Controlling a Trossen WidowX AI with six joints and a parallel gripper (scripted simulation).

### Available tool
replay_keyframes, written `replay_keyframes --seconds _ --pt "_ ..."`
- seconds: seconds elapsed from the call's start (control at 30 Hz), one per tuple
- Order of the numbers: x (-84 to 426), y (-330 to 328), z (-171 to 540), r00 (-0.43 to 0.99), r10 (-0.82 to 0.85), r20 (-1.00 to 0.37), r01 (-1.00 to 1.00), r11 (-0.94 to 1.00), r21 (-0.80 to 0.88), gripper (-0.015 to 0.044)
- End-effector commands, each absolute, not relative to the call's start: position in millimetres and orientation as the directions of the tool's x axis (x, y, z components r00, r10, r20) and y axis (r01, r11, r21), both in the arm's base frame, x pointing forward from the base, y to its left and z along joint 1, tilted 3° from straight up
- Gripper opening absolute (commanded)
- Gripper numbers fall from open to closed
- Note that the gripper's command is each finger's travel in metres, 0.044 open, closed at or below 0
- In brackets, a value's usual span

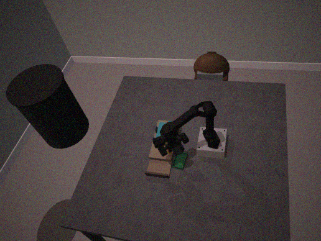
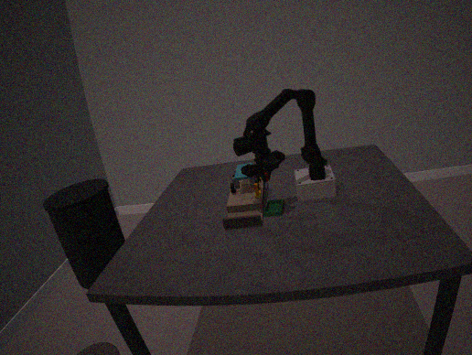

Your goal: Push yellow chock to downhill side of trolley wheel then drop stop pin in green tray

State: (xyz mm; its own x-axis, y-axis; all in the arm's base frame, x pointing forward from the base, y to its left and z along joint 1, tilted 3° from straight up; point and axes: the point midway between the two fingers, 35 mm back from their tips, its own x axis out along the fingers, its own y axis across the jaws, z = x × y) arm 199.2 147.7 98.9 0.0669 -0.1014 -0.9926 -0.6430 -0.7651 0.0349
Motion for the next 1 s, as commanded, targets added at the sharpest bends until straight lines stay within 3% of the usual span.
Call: replay_keyframes --seconds 0.0,0.7,0.97 --pt "199.3 147.5 100.3 0.065 -0.072 -0.995 -0.556 -0.831 0.024 0.0" --pt "201.0 143.7 101.3 0.036 0.049 -0.998 0.052 -0.998 -0.047 0.0" --pt "199.6 143.4 99.5 0.035 0.053 -0.998 0.074 -0.996 -0.05 0.0"
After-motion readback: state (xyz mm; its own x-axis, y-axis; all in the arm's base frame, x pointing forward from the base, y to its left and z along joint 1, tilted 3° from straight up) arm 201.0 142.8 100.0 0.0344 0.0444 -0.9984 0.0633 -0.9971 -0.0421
